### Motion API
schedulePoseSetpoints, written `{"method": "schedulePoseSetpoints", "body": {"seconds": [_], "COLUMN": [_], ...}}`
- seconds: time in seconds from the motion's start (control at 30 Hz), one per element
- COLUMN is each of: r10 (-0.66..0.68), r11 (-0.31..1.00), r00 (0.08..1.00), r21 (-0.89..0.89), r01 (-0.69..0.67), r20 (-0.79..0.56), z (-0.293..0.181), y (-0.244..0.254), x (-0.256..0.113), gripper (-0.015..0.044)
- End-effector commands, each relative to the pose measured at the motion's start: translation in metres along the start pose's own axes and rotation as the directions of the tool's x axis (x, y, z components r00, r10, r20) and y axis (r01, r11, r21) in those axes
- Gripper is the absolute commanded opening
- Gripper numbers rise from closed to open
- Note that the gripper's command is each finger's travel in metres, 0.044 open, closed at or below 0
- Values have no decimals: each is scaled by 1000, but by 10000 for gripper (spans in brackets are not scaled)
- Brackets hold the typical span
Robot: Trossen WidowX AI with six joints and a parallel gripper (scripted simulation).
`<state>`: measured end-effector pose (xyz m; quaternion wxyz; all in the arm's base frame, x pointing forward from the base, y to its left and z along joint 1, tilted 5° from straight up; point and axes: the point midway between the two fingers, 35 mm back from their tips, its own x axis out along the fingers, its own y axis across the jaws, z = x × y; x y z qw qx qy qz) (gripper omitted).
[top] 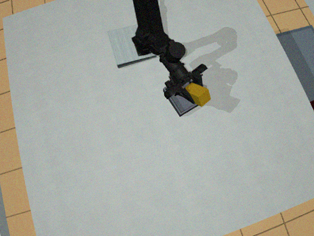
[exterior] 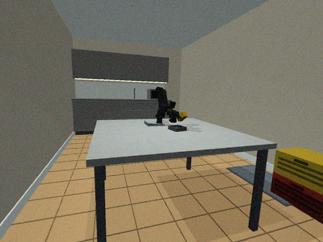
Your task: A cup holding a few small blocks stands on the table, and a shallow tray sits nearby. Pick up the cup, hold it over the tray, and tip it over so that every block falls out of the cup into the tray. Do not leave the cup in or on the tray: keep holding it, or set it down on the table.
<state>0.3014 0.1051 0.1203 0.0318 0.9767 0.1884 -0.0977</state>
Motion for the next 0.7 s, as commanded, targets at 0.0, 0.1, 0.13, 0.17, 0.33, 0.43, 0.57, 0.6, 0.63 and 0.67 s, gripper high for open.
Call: {"method": "schedulePoseSetpoints", "body": {"seconds": [0.0,0.1,0.13,0.17,0.33,0.43,0.57,0.6,0.63,0.67], "r10": [8,10,10,10,4,4,4,4,4,4], "r11": [1000,1000,1000,1000,1000,1000,1000,1000,1000,1000], "r00": [1000,999,999,999,999,999,999,999,999,999], "r21": [5,6,6,6,1,1,1,1,1,1], "r01": [-8,-9,-9,-9,-4,-4,-4,-4,-4,-4], "r20": [-27,-40,-40,-40,-40,-39,-39,-39,-39,-39], "z": [2,1,1,1,-1,0,0,0,0,0], "y": [0,0,0,0,0,0,0,0,0,0], "x": [-4,-5,-5,-5,-5,-5,-5,-5,-5,-5], "gripper": [0,0,0,0,0,0,0,0,0,0]}}
